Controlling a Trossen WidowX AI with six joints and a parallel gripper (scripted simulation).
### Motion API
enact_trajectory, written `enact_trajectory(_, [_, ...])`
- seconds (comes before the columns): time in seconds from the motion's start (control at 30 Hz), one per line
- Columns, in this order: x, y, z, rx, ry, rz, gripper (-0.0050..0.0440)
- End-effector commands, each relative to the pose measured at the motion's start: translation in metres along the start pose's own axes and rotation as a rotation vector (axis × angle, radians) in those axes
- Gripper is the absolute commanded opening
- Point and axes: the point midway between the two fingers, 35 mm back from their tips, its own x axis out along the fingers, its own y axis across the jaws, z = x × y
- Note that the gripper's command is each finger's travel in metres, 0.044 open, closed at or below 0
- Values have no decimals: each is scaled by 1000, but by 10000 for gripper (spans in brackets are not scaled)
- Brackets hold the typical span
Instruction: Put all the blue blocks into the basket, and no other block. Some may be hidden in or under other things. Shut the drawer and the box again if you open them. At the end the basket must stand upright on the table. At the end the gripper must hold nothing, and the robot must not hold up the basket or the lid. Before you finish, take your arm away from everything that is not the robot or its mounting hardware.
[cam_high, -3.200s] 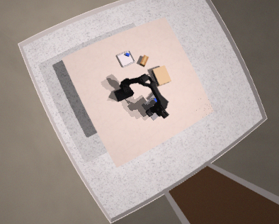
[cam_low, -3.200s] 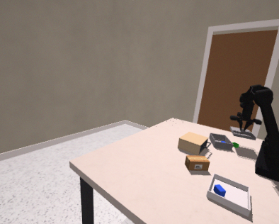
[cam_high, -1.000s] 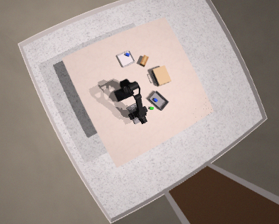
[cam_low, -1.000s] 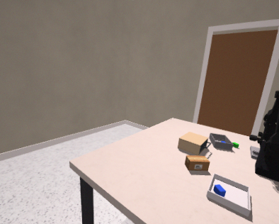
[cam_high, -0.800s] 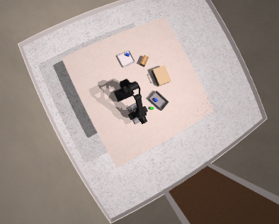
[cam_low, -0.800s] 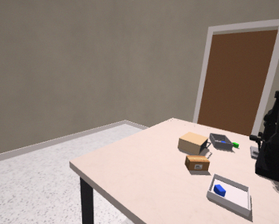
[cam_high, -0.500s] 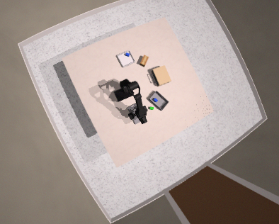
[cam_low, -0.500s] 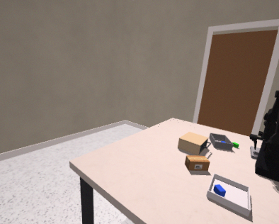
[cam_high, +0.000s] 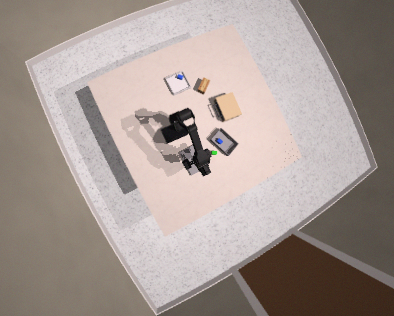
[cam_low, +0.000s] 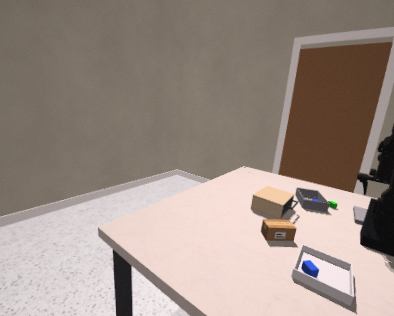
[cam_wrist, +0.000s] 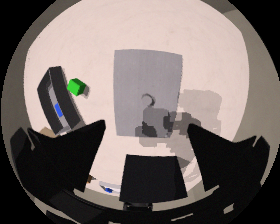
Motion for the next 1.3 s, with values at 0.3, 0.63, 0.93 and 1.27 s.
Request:
enact_trajectory(0.3, [-20,38,9,-271,-17,-5,297])
enact_trajectory(0.63, [-20,128,12,-938,-15,-11,297])
enact_trajectory(0.93, [-19,188,-5,-1404,-12,-15,297])
enact_trajectory(1.27, [-19,240,-32,-1956,-8,-19,297])
